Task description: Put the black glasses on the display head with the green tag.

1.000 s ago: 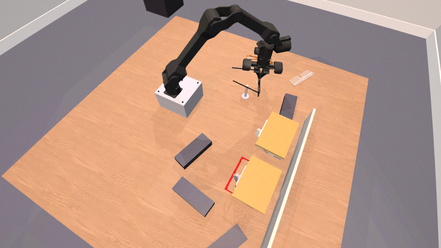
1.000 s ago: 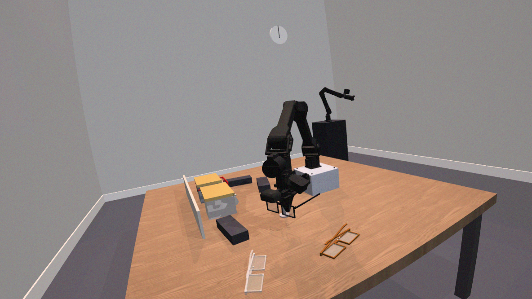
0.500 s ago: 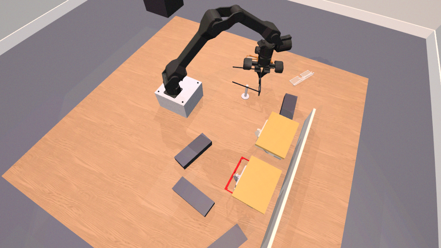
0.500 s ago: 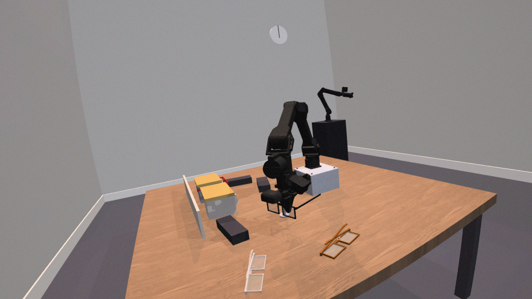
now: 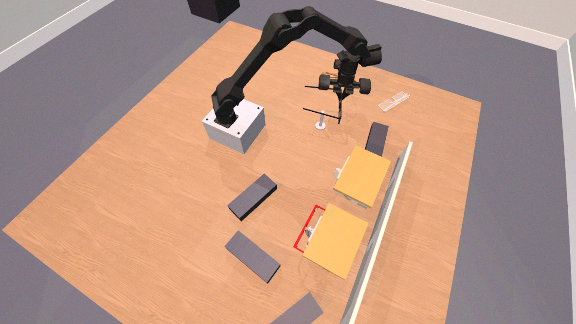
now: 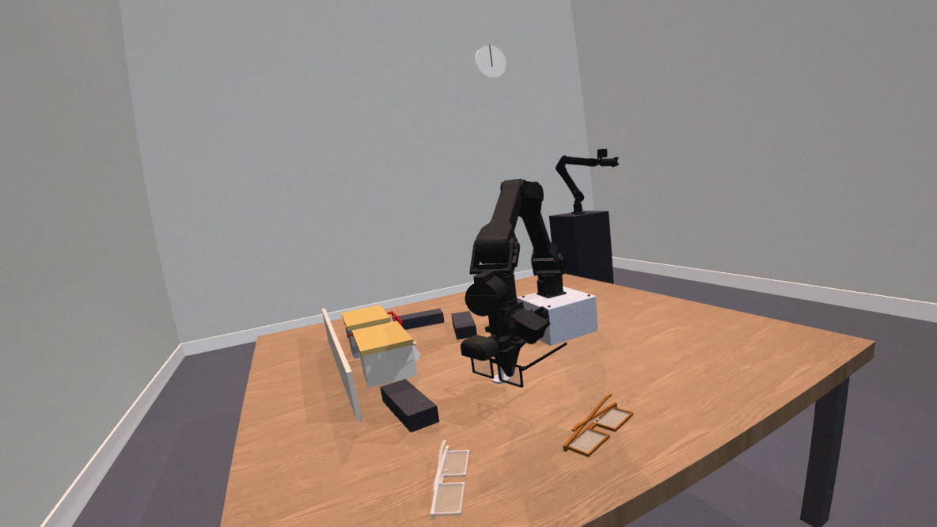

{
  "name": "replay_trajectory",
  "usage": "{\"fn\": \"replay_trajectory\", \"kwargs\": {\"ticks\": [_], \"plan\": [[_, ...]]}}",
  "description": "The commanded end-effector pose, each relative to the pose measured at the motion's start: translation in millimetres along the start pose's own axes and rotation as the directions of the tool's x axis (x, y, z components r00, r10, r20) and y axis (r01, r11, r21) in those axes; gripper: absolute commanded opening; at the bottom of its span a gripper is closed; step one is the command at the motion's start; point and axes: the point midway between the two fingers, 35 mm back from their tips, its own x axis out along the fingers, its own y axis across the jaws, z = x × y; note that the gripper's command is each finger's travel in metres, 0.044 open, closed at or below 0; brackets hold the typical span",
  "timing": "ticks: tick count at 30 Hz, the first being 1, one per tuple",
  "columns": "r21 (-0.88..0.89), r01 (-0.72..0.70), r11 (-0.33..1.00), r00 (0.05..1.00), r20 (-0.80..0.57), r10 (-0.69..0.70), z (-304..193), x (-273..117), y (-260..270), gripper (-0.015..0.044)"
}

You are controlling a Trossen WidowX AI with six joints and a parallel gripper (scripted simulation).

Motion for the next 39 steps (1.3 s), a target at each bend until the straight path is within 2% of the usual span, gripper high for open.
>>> {"fn": "replay_trajectory", "kwargs": {"ticks": [1,39], "plan": [[0.003,0.004,1.0,1.0,0.0,-0.004,2.9,-0.1,-2.5,0.0],[0.003,0.004,1.0,1.0,0.0,-0.004,14.0,-0.3,-5.2,0.0]]}}
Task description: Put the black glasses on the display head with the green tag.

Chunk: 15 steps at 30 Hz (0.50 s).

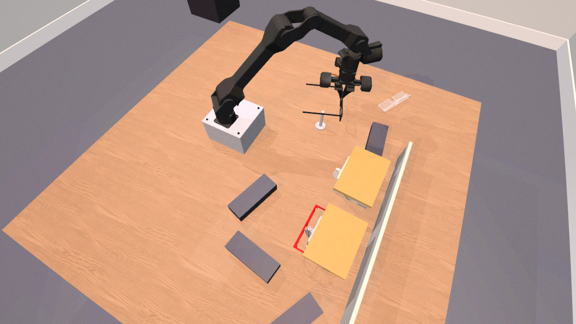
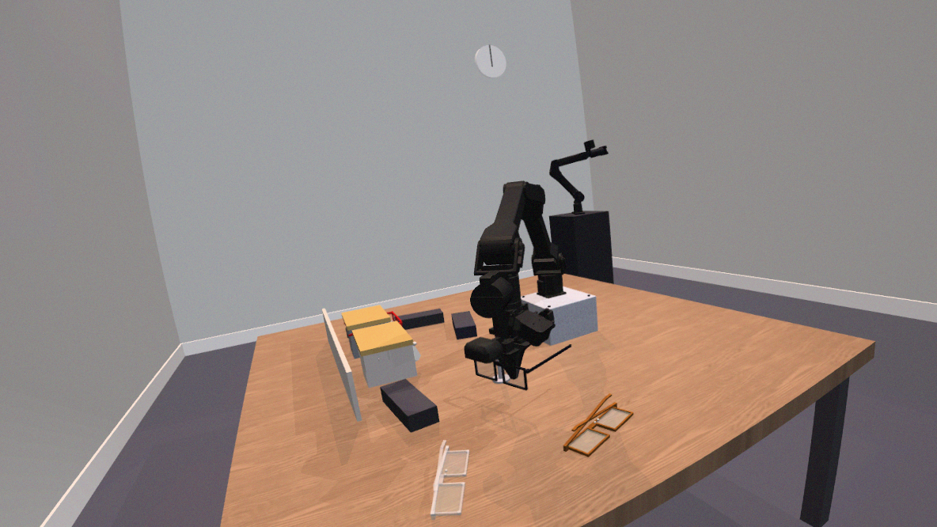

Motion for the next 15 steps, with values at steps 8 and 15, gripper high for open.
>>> {"fn": "replay_trajectory", "kwargs": {"ticks": [8,15], "plan": [[0.003,0.003,1.0,1.0,-0.001,-0.003,-3.3,-0.4,-1.1,0.0],[0.003,0.003,1.0,1.0,-0.001,-0.003,-7.9,-1.6,-1.2,0.0]]}}
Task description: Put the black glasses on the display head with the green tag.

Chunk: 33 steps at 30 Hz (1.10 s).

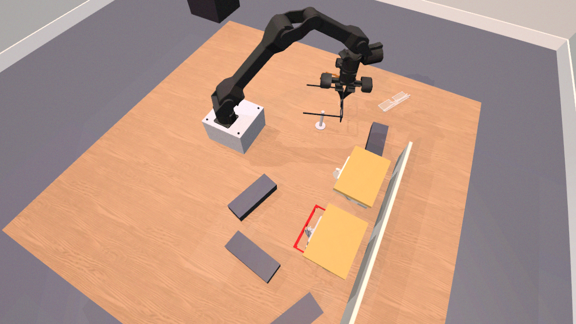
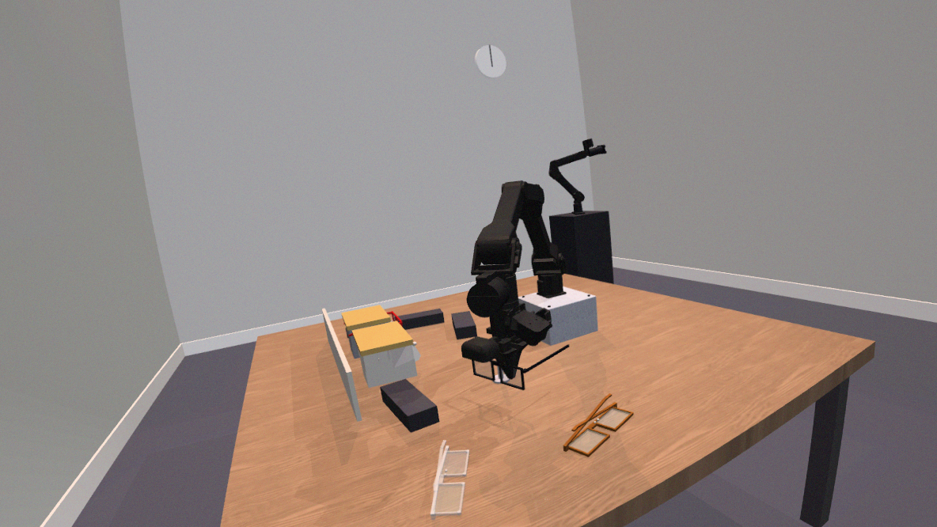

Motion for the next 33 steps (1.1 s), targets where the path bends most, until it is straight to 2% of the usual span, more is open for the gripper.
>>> {"fn": "replay_trajectory", "kwargs": {"ticks": [1,10,17,33], "plan": [[-0.003,-0.001,1.0,1.0,-0.002,0.001,-3.0,-3.6,0.8,0.0],[-0.003,-0.001,1.0,1.0,-0.003,0.001,-6.7,-58.6,0.8,0.0],[-0.003,-0.001,1.0,1.0,-0.003,0.001,-14.0,-60.8,0.4,0.0],[-0.003,-0.003,1.0,1.0,-0.013,0.003,-122.3,-70.3,12.1,0.0]]}}
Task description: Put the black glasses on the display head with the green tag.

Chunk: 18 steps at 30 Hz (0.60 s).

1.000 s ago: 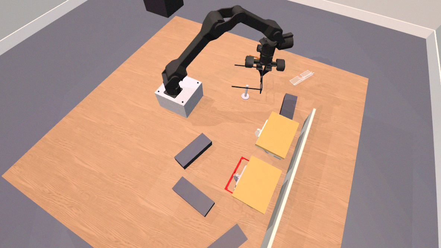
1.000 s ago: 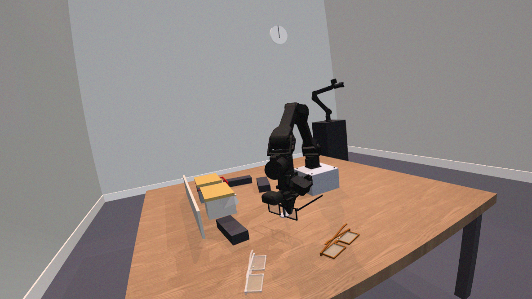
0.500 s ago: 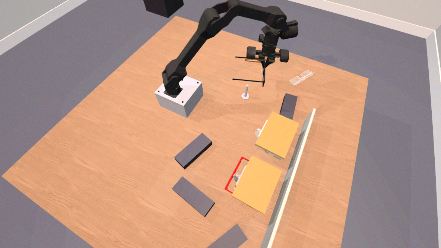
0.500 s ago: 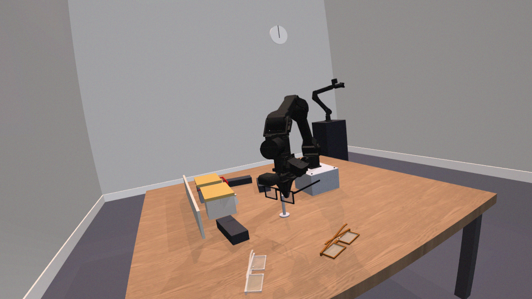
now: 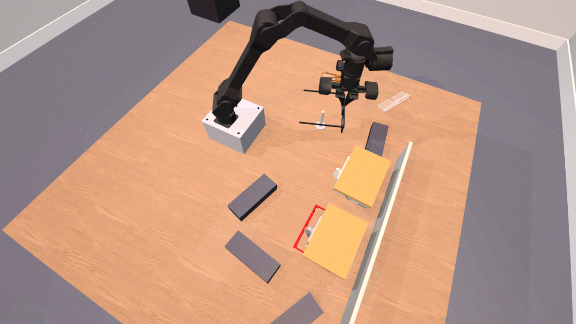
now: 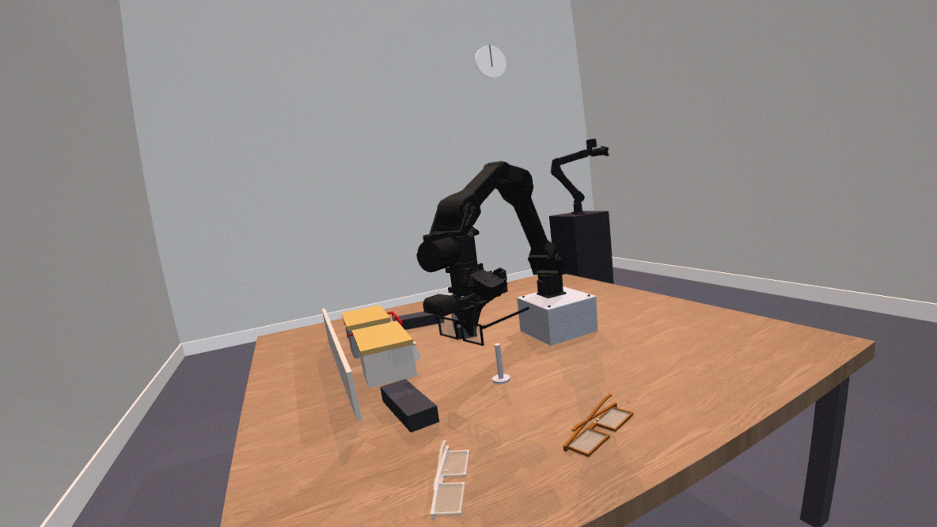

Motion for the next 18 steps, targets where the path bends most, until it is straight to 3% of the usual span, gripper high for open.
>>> {"fn": "replay_trajectory", "kwargs": {"ticks": [1,18], "plan": [[-0.004,-0.002,1.0,1.0,-0.001,0.002,-24.8,-1.9,8.4,0.0],[-0.004,-0.006,1.0,1.0,-0.009,0.006,-123.6,-2.7,60.1,0.0]]}}
